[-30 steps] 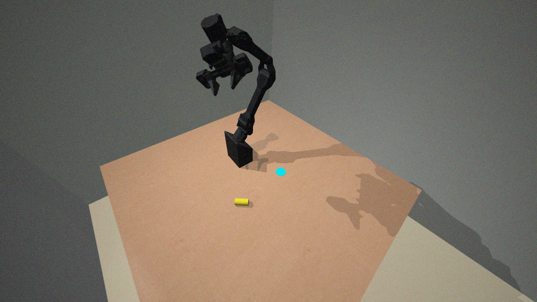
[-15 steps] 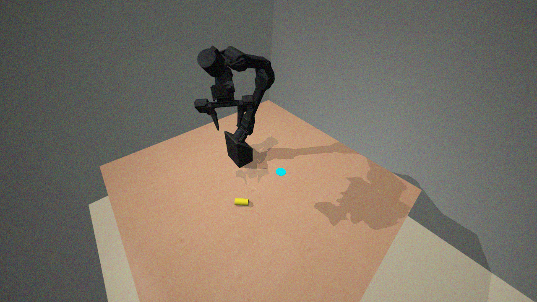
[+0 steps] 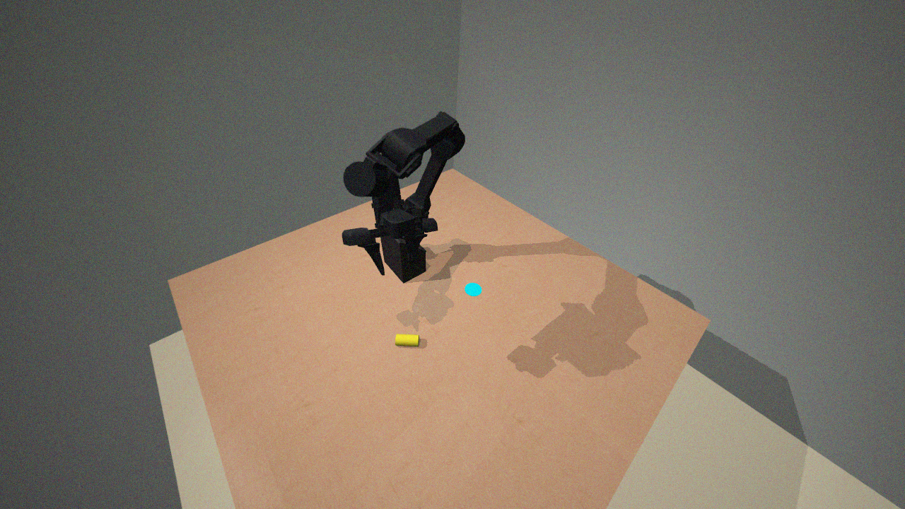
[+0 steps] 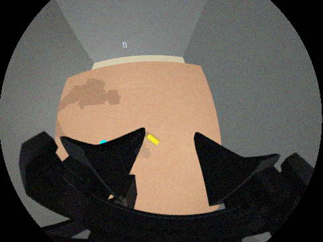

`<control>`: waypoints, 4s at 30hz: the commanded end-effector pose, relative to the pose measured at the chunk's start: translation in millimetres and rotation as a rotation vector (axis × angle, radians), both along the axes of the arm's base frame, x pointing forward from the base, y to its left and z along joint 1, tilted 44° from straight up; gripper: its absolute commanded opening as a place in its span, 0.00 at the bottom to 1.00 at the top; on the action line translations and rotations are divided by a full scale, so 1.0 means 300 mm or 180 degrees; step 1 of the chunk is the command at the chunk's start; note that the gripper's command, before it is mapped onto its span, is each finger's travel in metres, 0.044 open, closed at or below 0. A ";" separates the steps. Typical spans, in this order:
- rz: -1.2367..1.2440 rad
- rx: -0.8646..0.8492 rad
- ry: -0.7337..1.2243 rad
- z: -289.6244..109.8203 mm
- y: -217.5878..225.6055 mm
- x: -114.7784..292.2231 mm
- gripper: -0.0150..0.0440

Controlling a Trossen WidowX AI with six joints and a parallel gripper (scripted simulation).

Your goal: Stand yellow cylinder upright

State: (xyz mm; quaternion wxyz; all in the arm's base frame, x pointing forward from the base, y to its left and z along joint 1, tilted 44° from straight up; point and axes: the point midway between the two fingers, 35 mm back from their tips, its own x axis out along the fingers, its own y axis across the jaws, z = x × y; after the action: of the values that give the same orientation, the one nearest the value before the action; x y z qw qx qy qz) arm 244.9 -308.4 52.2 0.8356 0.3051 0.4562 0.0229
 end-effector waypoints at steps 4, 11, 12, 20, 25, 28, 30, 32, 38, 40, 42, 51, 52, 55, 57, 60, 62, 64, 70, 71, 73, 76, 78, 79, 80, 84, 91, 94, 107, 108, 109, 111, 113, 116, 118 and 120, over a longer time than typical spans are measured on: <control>0.0751 -0.0126 -0.0014 -0.117 0.104 0.054 0.78; 0.1576 -0.0222 -0.0097 -0.232 0.228 0.097 0.78; 0.1695 -0.0233 -0.0113 -0.248 0.247 0.102 0.78; 0.2643 -0.0282 -0.0284 -0.368 0.400 0.119 0.78; 0.3233 -0.0280 -0.0429 -0.438 0.498 0.113 0.78; 0.3505 -0.0270 -0.0506 -0.469 0.544 0.106 0.78; 0.3524 -0.0269 -0.0512 -0.471 0.547 0.105 0.78; 0.3524 -0.0269 -0.0512 -0.477 0.552 0.107 0.78; 0.3521 -0.0270 -0.0515 -0.665 0.719 0.145 0.78; 0.3522 -0.0260 -0.0523 -0.720 0.779 0.145 0.78; 0.3523 -0.0255 -0.0526 -0.739 0.801 0.143 0.78; 0.3523 -0.0255 -0.0526 -0.739 0.801 0.143 0.60; 0.3523 -0.0255 -0.0526 -0.739 0.801 0.143 0.56; 0.3523 -0.0255 -0.0526 -0.739 0.801 0.143 0.43; 0.3523 -0.0255 -0.0526 -0.739 0.801 0.143 0.43; 0.3523 -0.0257 -0.0526 -0.734 0.796 0.144 0.43; 0.3522 -0.0260 -0.0523 -0.722 0.781 0.145 0.43; 0.3522 -0.0263 -0.0521 -0.708 0.766 0.145 0.43; 0.3521 -0.0270 -0.0515 -0.666 0.721 0.145 0.43; 0.3521 -0.0271 -0.0514 -0.659 0.713 0.144 0.43; 0.3521 -0.0273 -0.0513 -0.644 0.698 0.143 0.43; 0.3521 -0.0274 -0.0511 -0.622 0.676 0.140 0.43; 0.3521 -0.0275 -0.0510 -0.606 0.661 0.138 0.43; 0.3521 -0.0275 -0.0510 -0.598 0.654 0.137 0.43; 0.3521 -0.0275 -0.0509 -0.591 0.647 0.136 0.43; 0.3522 -0.0275 -0.0509 -0.559 0.618 0.129 0.43; 0.3523 -0.0272 -0.0510 -0.501 0.570 0.114 0.43; 0.3524 -0.0269 -0.0512 -0.477 0.551 0.107 0.43; 0.3236 -0.0133 -0.0260 -0.385 0.601 0.138 0.43; 0.3206 -0.0119 -0.0234 -0.376 0.607 0.140 0.43; 0.3175 -0.0105 -0.0208 -0.367 0.613 0.143 0.43; 0.3113 -0.0076 -0.0158 -0.349 0.626 0.149 0.43; 0.3051 -0.0047 -0.0107 -0.331 0.638 0.153 0.43; 0.2958 -0.0004 -0.0033 -0.305 0.658 0.160 0.43; 0.2896 0.0025 0.0015 -0.288 0.671 0.164 0.43; 0.2833 0.0055 0.0064 -0.271 0.685 0.167 0.43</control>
State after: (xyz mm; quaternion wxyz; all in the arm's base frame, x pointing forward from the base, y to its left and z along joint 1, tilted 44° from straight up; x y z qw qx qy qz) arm 294.3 -109.0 -36.0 0.7387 0.0706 0.5449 0.3904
